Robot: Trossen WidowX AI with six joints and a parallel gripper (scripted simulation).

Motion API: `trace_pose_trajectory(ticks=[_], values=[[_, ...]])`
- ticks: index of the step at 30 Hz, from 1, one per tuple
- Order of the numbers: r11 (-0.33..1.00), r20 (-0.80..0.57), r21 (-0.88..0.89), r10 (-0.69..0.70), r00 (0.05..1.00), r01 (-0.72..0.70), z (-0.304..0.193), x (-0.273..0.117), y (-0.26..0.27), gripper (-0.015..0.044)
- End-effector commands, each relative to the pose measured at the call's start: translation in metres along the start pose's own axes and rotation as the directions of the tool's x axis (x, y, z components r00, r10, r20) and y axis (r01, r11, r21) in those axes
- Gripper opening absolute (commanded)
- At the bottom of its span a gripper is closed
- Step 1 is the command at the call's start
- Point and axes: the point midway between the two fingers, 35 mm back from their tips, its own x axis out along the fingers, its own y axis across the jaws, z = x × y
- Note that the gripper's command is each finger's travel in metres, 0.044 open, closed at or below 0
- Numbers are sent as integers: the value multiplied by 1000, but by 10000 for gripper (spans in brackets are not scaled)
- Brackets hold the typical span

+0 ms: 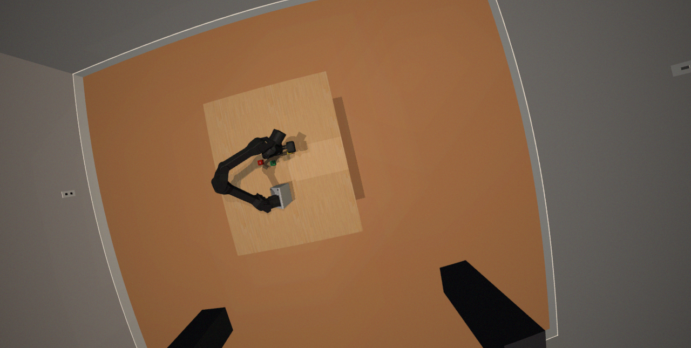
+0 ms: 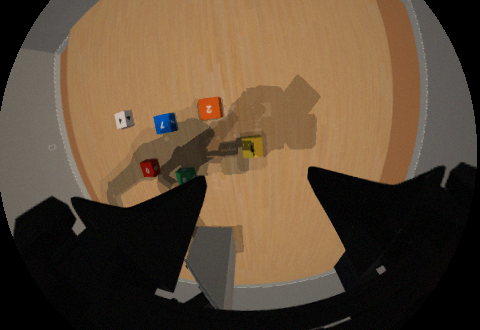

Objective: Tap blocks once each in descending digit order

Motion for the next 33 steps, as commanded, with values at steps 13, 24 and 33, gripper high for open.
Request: trace_pose_trajectory(ticks=[13, 24, 33], values=[[1000, -2, 10, 10, 1000, -10, -56, -1, 110, 400], [1000, -2, 3, 11, 1000, -11, -62, 0, 116, 400], [1000, -2, 3, 11, 1000, -11, -62, 0, 116, 400]])
